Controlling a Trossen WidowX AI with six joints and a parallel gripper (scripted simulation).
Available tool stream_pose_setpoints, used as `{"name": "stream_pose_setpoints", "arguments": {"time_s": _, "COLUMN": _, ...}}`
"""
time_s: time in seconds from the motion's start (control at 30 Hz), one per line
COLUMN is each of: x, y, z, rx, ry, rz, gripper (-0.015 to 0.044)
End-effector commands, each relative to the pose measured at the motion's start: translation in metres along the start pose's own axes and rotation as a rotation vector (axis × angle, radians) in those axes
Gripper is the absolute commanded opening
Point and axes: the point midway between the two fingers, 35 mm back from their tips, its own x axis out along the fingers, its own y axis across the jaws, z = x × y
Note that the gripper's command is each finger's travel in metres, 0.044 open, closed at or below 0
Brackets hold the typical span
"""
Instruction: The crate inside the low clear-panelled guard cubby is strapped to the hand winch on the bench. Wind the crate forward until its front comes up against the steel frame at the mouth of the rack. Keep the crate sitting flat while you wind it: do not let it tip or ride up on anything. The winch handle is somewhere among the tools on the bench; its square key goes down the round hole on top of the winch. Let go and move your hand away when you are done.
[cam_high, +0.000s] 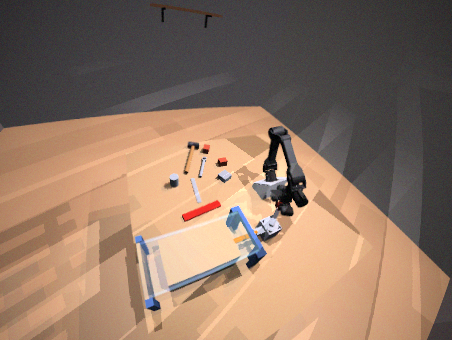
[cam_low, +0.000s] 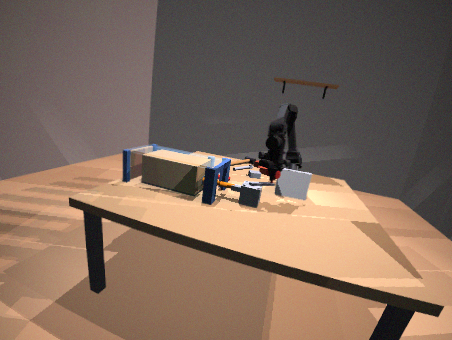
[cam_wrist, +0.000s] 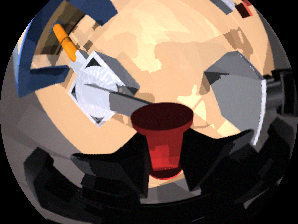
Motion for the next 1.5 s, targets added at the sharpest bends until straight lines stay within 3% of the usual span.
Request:
{"name": "stream_pose_setpoints", "arguments": {"time_s": 0.0, "x": 0.002, "y": -0.006, "z": 0.016, "rx": 0.005, "ry": -0.030, "rz": -0.010, "gripper": 0.0000}}
{"name": "stream_pose_setpoints", "arguments": {"time_s": 1.47, "x": 0.000, "y": -0.003, "z": 0.080, "rx": 0.008, "ry": -0.035, "rz": -0.012, "gripper": 0.0000}}
